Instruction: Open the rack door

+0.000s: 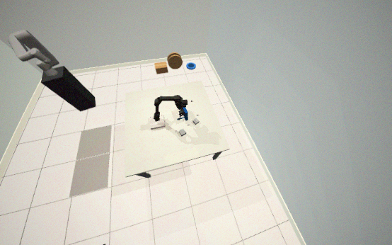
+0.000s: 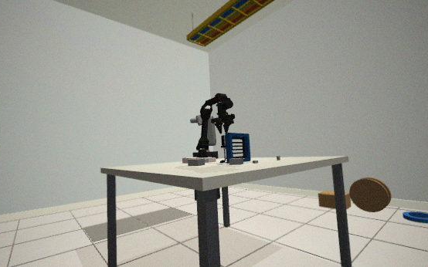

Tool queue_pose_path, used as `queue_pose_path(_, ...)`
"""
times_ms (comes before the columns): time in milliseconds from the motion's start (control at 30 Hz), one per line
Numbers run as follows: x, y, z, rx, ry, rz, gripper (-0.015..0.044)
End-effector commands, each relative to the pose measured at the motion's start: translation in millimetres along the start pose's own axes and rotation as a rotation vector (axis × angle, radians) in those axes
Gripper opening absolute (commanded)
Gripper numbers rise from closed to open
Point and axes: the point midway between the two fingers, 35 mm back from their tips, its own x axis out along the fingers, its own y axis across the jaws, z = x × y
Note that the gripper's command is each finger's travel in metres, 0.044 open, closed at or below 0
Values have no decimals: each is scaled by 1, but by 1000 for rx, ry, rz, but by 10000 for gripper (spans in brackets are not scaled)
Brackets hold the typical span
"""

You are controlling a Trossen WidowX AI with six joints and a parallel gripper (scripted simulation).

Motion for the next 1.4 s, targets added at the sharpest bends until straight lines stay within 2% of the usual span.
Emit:
queue_pose_path(0,7,0,0,-2,6,0,288)
queue_pose_path(1100,59,0,-3,6,25,-11,288)
queue_pose_path(1333,59,0,-3,6,25,-11,104)
queue_pose_path(1367,59,0,-3,6,25,-11,97)
